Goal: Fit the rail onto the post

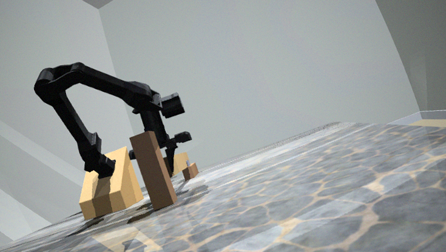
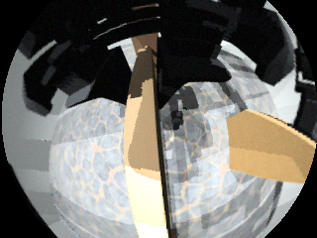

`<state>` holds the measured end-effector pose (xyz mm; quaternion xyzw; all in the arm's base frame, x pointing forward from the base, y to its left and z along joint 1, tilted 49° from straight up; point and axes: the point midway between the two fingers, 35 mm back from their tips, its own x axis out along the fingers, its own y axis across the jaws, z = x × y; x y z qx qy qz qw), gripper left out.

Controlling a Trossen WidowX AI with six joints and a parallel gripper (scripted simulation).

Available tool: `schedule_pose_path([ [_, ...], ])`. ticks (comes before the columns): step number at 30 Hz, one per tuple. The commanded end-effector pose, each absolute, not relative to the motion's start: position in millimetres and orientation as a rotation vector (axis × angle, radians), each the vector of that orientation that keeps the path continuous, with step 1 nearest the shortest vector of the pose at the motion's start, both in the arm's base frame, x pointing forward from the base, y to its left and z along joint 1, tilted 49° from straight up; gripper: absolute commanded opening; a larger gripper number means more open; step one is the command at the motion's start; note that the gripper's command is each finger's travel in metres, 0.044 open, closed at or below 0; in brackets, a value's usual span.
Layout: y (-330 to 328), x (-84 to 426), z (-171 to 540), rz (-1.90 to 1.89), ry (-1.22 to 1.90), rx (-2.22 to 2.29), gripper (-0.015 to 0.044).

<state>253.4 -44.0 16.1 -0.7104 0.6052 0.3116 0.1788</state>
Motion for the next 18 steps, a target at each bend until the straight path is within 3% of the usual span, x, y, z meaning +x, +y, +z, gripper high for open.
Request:
schedule_pose_path([
  [1, -43.2, 255.4, 18.8, 0.884, 1.704, -2.012, 0.0],
  [18, -46.2, 257.5, 22.6, 0.884, 1.704, -2.013, 0.0],
])
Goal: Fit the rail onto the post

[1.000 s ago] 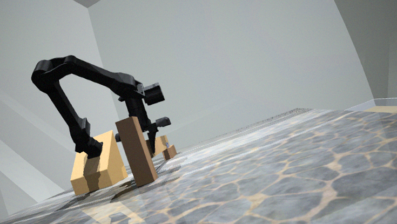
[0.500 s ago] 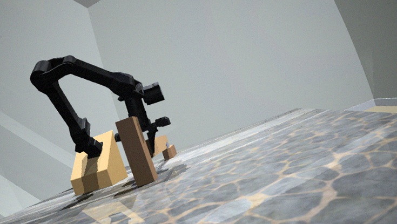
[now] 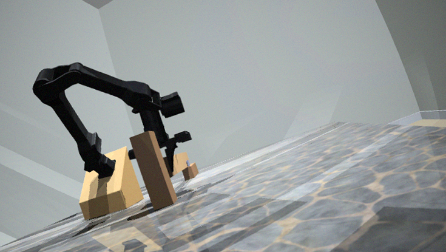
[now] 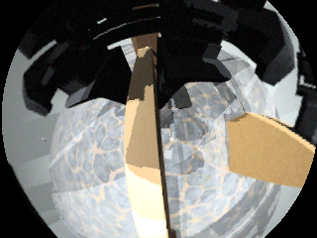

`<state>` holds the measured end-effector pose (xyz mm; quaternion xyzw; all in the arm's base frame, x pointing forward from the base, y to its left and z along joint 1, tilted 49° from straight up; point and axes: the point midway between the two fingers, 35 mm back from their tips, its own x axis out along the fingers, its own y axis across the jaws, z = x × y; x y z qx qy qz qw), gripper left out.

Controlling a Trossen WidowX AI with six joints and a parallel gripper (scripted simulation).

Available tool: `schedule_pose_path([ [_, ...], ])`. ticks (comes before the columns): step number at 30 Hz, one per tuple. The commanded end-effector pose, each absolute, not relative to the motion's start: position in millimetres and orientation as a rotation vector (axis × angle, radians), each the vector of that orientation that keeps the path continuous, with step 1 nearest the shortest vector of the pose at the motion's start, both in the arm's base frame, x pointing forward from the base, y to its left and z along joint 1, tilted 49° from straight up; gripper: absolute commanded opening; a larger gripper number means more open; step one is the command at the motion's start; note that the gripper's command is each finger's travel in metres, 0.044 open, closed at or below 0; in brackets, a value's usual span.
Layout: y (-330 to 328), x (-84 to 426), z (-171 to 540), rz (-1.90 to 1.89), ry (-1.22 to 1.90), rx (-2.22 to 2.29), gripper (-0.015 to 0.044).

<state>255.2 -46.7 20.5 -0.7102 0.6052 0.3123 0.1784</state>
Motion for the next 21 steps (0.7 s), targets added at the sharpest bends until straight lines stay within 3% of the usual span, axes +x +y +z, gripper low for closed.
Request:
schedule_pose_path([
  [1, -46.4, 257.6, 22.8, 0.884, 1.704, -2.013, 0.0],
  [21, -50.7, 259.9, 26.8, 0.884, 1.704, -2.013, 0.0],
])
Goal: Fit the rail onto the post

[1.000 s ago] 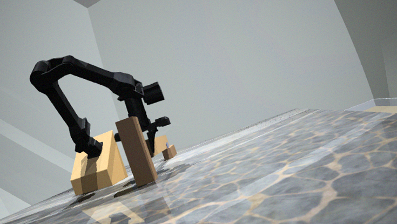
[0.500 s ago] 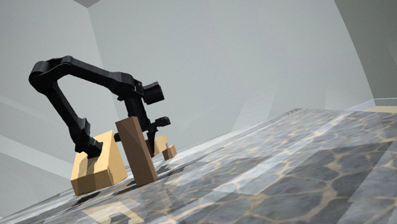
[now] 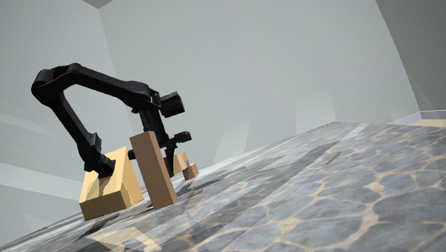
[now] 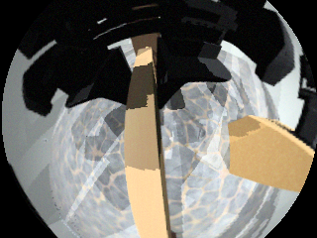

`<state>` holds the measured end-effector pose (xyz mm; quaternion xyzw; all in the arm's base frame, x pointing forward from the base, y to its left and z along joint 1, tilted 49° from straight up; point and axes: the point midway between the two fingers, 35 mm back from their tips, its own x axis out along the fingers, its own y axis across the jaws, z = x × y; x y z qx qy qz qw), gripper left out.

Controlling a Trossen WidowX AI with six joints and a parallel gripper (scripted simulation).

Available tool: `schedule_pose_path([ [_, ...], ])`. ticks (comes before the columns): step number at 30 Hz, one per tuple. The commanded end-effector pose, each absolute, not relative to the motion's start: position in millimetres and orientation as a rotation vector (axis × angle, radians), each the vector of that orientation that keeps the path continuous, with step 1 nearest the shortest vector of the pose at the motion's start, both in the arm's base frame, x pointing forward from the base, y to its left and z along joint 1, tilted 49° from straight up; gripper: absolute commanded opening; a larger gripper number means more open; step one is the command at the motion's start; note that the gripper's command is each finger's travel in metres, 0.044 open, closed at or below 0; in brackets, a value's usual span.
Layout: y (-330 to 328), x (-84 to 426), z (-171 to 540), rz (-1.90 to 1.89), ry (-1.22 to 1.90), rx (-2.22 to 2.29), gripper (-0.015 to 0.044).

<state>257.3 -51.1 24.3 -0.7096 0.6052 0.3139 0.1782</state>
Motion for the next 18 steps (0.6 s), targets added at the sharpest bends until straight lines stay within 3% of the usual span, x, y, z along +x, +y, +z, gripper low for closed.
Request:
schedule_pose_path([
  [1, -50.9, 259.9, 27.0, 0.884, 1.704, -2.013, 0.0],
  [18, -53.4, 261.1, 31.6, 0.884, 1.704, -2.013, 0.0],
])
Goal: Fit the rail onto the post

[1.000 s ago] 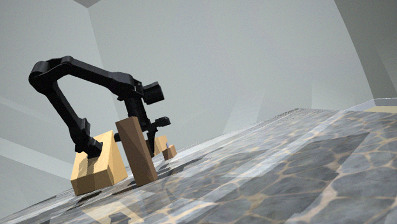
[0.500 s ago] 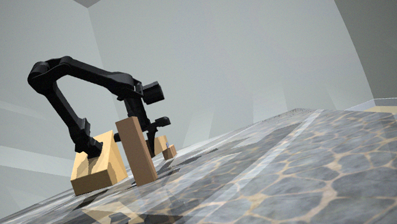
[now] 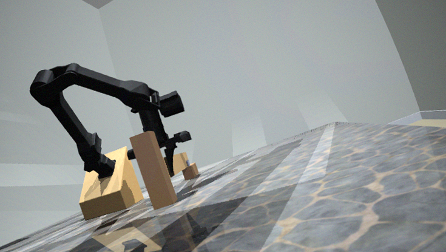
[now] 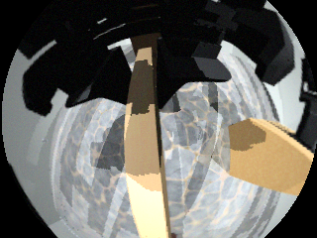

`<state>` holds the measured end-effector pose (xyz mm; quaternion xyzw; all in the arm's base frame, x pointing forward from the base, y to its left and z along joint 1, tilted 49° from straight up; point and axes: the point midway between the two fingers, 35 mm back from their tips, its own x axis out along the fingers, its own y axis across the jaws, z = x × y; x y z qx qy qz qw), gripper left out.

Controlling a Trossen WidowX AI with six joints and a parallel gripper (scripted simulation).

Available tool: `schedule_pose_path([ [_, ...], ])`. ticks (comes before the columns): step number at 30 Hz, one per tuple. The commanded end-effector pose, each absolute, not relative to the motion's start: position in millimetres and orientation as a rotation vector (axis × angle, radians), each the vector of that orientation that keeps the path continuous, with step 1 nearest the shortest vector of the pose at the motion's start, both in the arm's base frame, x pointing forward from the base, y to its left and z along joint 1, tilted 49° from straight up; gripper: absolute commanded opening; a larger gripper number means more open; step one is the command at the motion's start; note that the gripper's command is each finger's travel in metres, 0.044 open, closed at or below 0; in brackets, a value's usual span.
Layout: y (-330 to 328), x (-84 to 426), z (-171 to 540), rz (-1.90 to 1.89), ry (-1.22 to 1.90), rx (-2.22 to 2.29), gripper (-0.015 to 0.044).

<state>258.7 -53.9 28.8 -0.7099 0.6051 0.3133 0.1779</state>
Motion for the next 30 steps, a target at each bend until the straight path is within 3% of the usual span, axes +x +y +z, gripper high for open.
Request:
schedule_pose_path([
  [1, -53.7, 261.1, 31.8, 0.884, 1.704, -2.013, 0.0],
  [30, -60.0, 262.9, 38.3, 0.883, 1.705, -2.013, 0.0],
])
